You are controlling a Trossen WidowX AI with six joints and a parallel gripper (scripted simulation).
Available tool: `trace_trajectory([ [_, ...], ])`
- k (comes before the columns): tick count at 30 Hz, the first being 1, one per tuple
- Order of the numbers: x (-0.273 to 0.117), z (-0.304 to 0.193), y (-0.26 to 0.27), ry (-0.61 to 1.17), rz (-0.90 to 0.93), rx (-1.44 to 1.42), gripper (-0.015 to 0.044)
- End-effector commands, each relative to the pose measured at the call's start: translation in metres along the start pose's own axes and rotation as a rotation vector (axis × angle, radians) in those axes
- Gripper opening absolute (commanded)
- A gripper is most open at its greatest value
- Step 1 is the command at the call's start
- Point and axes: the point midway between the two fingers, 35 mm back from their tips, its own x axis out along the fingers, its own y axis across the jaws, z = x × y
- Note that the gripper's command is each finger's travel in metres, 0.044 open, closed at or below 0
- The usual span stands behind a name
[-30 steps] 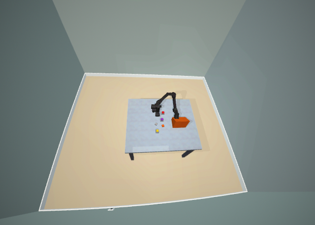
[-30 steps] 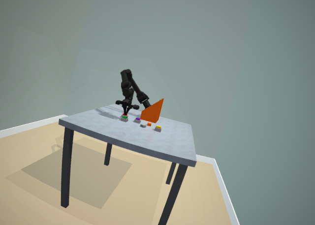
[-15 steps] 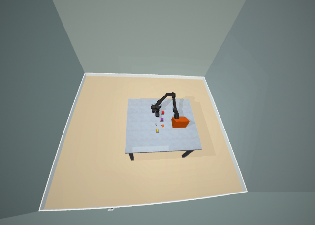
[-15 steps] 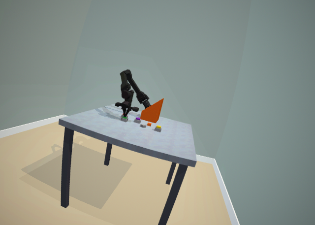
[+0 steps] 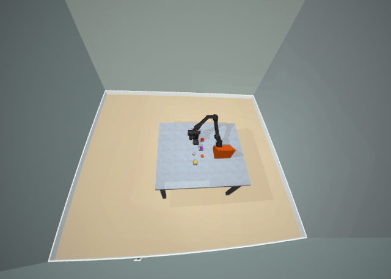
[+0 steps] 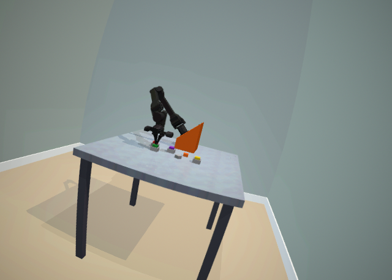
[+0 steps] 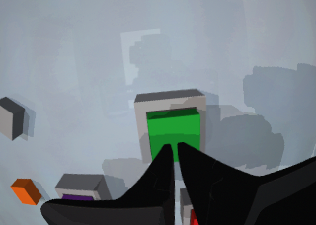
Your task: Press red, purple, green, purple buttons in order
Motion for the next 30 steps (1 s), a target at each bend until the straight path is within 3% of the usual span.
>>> trace_trajectory([
  [1,-0.023,0.003,-0.001,-0.019,-0.002,0.006,0.0020],
  [5,-0.026,0.004,0.000,-0.019,-0.002,0.006,0.0020],
  [11,-0.085,0.003,0.000,-0.019,0.001,0.005,0.0020],
  [15,-0.085,-0.003,0.012,-0.019,0.006,0.004,0.0020],
  [21,-0.084,-0.066,0.090,-0.015,0.010,0.000,0.0020],
  [26,-0.083,-0.074,0.096,-0.015,0.006,0.001,0.0020],
  [30,-0.044,-0.072,0.097,-0.016,0.008,0.001,0.0020],
])
